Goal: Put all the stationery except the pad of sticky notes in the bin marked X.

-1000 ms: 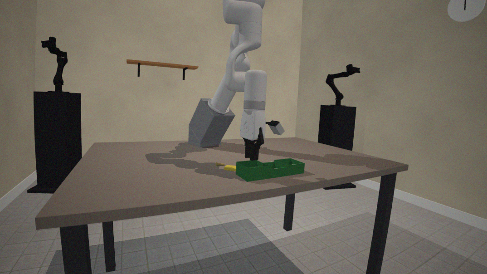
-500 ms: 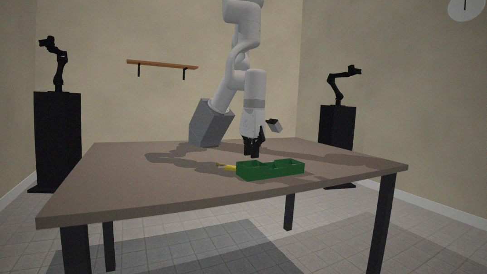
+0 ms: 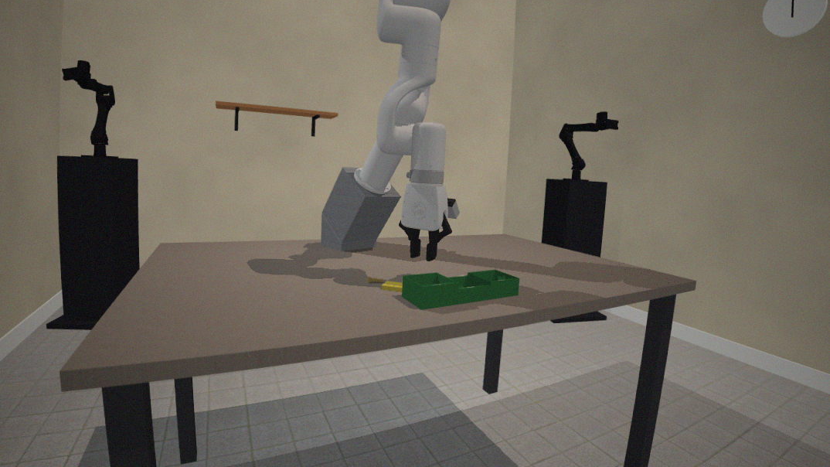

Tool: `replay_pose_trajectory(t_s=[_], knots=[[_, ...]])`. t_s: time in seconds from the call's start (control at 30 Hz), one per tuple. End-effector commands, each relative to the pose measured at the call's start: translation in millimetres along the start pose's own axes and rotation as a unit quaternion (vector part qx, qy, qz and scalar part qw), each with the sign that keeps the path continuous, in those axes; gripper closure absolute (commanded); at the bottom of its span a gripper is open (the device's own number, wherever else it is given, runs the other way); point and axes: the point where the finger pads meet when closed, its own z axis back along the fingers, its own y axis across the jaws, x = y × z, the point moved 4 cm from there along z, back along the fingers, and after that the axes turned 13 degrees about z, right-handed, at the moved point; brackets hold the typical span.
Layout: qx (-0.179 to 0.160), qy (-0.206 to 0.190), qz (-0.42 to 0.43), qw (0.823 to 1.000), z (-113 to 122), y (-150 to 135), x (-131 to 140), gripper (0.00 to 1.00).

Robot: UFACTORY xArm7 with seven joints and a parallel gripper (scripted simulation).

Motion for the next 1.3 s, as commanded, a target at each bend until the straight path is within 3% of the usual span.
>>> replay_pose_trajectory(t_s=[0.0,0.23,1.27], knots=[[0.000,-0.007,0.063,0.998,8.4,-3.6,-5.9,0.62],[0.001,-0.016,0.159,0.987,8.3,-4.1,-7.0,0.62],[0.001,-0.016,0.159,0.987,8.4,-3.0,-5.3,0.62]])
